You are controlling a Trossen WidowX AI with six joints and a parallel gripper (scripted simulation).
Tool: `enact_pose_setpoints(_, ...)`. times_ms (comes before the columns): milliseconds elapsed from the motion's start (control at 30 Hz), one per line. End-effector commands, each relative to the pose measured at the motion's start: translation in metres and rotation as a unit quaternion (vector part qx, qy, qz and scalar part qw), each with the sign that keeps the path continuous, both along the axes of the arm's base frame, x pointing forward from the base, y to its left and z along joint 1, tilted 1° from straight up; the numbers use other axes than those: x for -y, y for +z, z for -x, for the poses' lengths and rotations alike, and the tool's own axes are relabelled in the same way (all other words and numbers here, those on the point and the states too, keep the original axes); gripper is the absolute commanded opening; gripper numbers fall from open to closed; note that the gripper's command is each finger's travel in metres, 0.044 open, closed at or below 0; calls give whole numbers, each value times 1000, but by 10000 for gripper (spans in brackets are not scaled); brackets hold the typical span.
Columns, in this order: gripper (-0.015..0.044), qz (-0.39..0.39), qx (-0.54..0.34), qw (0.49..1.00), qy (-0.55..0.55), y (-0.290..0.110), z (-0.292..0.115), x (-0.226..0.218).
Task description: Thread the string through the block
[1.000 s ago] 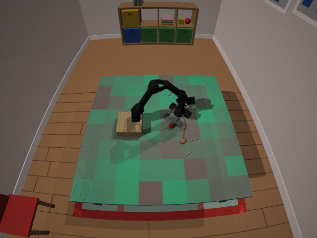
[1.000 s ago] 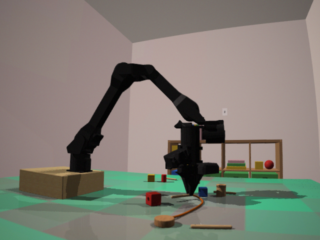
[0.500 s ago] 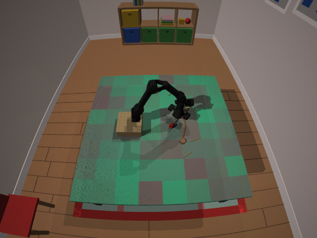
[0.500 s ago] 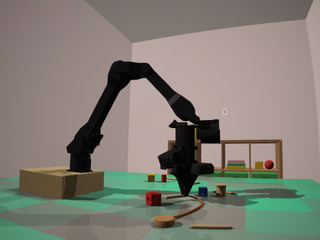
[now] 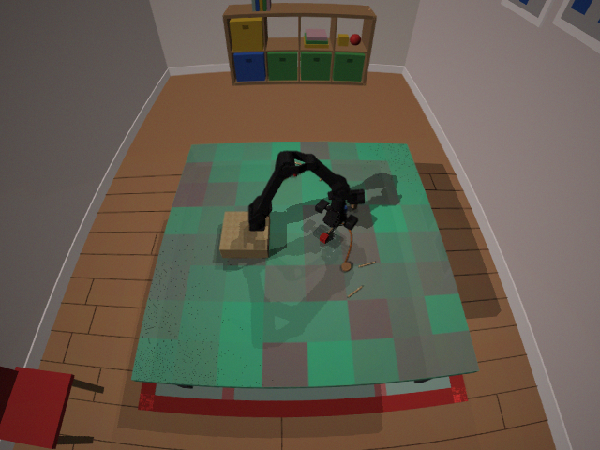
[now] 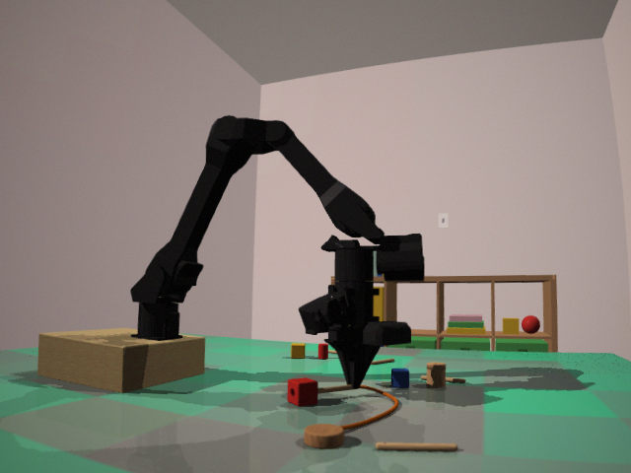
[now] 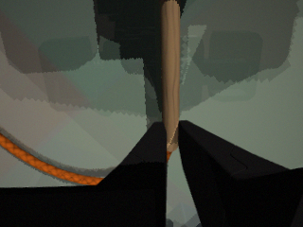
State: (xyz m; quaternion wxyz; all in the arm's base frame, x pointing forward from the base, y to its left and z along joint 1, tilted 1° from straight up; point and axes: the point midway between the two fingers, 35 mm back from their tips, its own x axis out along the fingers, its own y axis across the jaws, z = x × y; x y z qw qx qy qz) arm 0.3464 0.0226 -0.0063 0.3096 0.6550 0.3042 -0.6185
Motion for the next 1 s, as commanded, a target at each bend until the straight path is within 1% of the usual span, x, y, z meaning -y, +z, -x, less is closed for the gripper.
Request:
enact_pose_setpoints(0, 0, -2, 4, 1000, 2, 3, 2, 3)
enact_pose_setpoints(400, 0, -3, 5, 1000, 2, 4, 3, 4)
enact_pose_setpoints(967, 0, -2, 4, 1000, 2, 3, 18, 24)
